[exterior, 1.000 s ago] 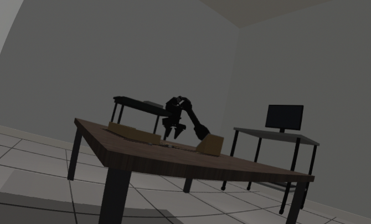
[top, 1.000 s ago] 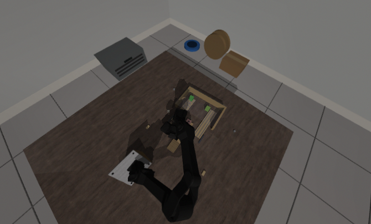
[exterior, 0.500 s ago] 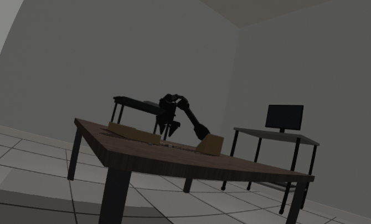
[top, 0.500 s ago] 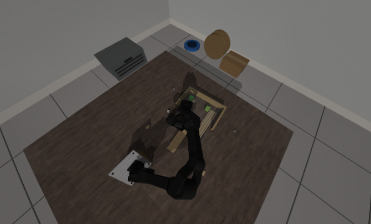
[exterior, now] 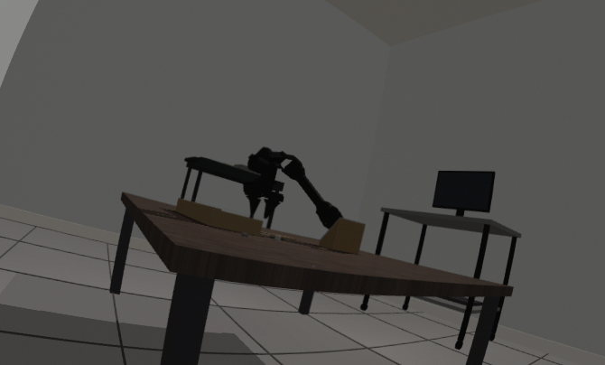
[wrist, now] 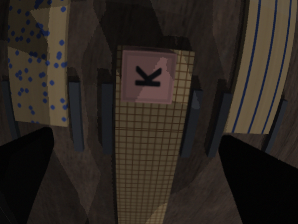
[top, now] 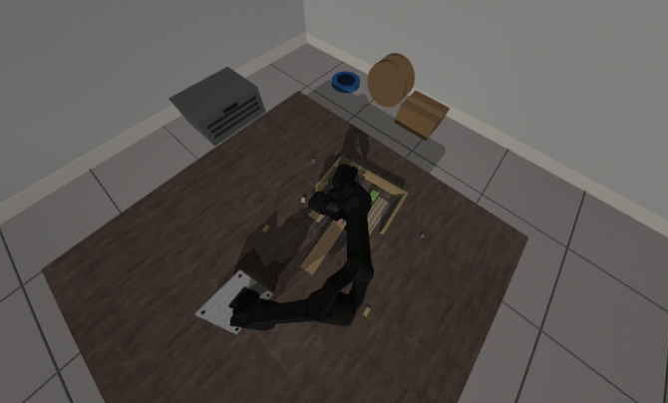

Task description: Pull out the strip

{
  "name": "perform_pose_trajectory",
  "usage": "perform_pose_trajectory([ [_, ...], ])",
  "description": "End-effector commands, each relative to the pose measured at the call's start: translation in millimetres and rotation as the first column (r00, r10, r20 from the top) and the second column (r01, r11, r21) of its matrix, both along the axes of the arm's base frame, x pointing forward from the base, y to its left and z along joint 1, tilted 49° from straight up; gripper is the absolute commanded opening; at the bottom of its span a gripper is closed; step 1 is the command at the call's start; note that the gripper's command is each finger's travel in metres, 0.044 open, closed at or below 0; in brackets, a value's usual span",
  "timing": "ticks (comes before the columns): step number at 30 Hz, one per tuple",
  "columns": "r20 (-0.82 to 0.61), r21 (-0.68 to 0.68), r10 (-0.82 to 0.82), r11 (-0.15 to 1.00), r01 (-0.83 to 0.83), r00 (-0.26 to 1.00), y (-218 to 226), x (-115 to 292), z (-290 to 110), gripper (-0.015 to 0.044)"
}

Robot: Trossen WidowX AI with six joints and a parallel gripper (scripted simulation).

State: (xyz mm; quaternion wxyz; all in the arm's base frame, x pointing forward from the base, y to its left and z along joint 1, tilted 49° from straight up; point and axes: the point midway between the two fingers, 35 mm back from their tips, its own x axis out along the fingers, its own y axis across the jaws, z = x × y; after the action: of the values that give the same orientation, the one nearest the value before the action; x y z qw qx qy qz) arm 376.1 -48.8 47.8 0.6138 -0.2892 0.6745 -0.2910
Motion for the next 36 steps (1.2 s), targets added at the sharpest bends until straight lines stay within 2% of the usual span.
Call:
perform_pose_trajectory([
  [1, 0.004, -0.005, 0.004, 1.0, -0.004, 1.0, 0.2, 15.1, 3.1, 0.044],
  [5, 0.004, -0.005, 0.004, 1.0, -0.004, 1.0, 0.4, 26.0, 4.9, 0.044],
  [12, 0.005, -0.004, 0.004, 1.0, -0.004, 1.0, -6.1, 26.0, -0.9, 0.0256],
  [13, 0.005, -0.004, 0.004, 1.0, -0.004, 1.0, -7.3, 26.0, -2.0, 0.025],
  [36, 0.005, -0.006, 0.004, 1.0, -0.004, 1.0, -36.0, 22.9, -26.0, 0.025],
])
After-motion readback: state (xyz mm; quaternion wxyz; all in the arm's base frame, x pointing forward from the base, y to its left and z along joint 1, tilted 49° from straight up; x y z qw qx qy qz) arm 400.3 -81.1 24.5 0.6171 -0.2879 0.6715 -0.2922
